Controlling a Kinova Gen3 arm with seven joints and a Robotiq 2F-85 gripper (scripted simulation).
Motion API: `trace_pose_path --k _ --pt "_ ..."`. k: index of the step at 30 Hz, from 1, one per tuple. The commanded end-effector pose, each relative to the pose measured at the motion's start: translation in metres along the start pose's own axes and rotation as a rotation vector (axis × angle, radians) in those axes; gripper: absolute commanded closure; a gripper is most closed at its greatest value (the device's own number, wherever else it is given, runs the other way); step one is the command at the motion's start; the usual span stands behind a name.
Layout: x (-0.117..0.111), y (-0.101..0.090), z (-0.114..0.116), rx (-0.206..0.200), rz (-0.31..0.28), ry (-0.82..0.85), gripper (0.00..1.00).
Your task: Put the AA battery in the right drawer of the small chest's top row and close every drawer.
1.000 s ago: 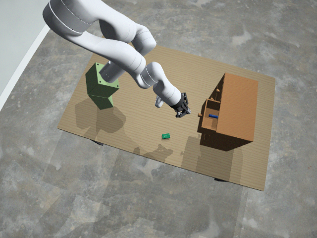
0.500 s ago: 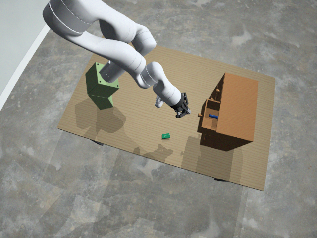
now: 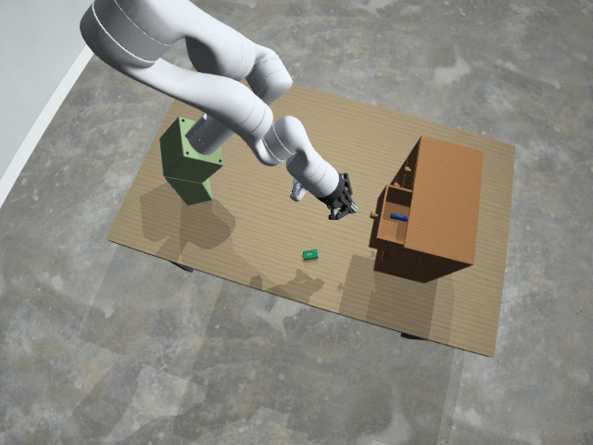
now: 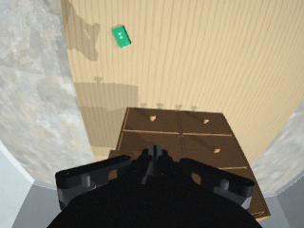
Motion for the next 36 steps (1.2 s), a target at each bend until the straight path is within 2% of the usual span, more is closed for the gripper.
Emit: trace_pose_path --k 1,21,36 --pt "0.0025 0.001 -0.0013 -0.005 -0.003 0.007 1.0" --pt "0.0093 0.0067 -0.0001 -0.005 -0.006 0.006 1.0" --pt "0.0116 0.0085 0.0026 -0.023 -0.003 0.01 1.0"
Point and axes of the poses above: the point where the finger pads meet when closed, its own y axis out along the fingers, its own z axis across the jaws, x = y × z, the point moved 10 cm from there along -y, back along the fingers, and after that the axes turned 2 degrees about -y, right-handed, at the moved point
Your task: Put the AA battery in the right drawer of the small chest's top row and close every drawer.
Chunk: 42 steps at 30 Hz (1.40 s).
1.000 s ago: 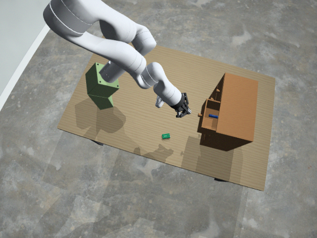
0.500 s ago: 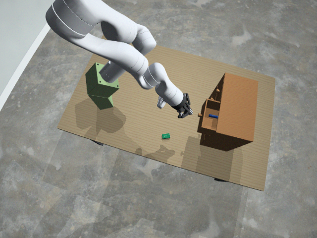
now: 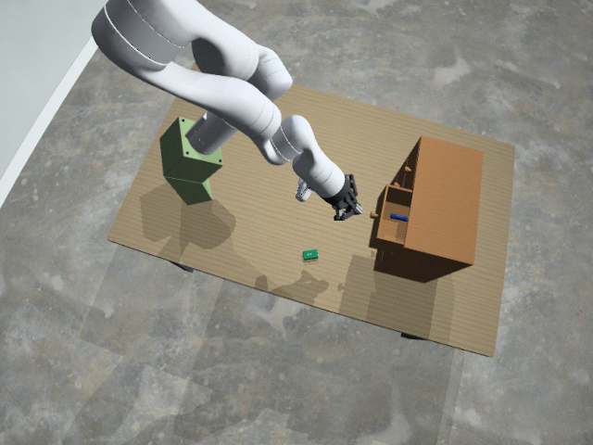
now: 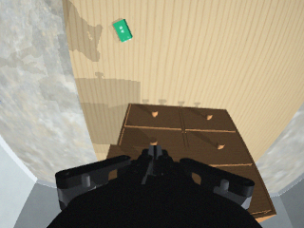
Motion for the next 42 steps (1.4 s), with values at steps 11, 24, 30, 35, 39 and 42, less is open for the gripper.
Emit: trace_pose_path --k 11,24,30,35,39,42 --pt "0.015 0.01 -0.001 -0.015 -0.002 0.011 1.0" --pt "0.041 0.028 -0.003 -0.014 -0.002 0.011 1.0" --pt "0.049 0.033 -0.003 -0.014 -0.002 0.011 1.0" --pt "0.057 0.039 -0.003 -0.014 -0.002 0.011 1.0" --pt "0.062 0.043 -0.004 -0.014 -0.002 0.011 1.0" --pt "0.066 0.045 -0.004 -0.014 -0.002 0.011 1.0"
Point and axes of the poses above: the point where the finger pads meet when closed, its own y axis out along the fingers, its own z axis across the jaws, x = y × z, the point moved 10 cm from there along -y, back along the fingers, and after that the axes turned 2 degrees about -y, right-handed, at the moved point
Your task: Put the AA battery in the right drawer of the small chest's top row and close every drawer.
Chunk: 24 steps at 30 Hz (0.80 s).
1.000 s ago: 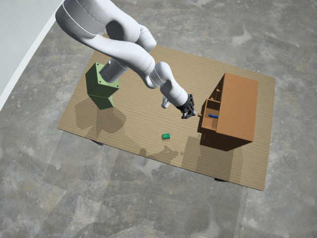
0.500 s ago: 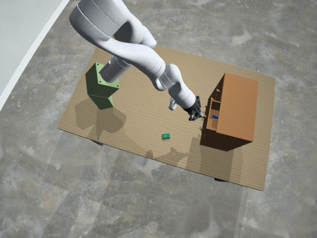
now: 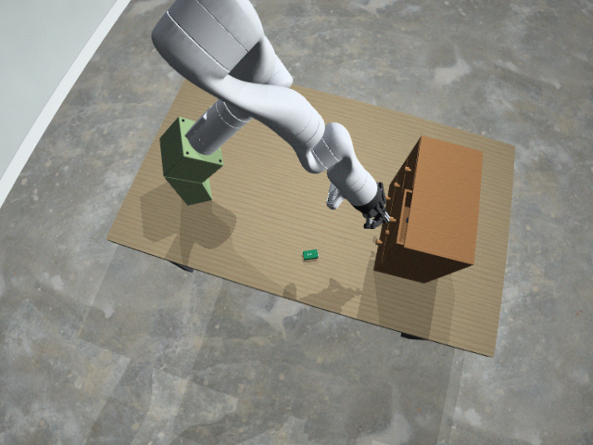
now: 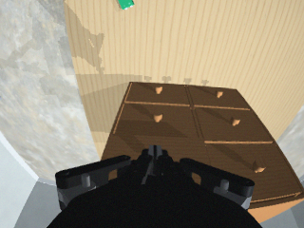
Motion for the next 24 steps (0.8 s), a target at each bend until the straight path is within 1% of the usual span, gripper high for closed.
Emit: trace_pose_path --k 1,14,24 --pt "0.006 0.0044 0.0011 0.001 0.0 0.006 1.0" --pt "0.0135 0.0096 0.0008 0.001 0.0 0.006 1.0" --pt "0.0144 0.0107 0.0015 0.003 0.001 0.006 1.0"
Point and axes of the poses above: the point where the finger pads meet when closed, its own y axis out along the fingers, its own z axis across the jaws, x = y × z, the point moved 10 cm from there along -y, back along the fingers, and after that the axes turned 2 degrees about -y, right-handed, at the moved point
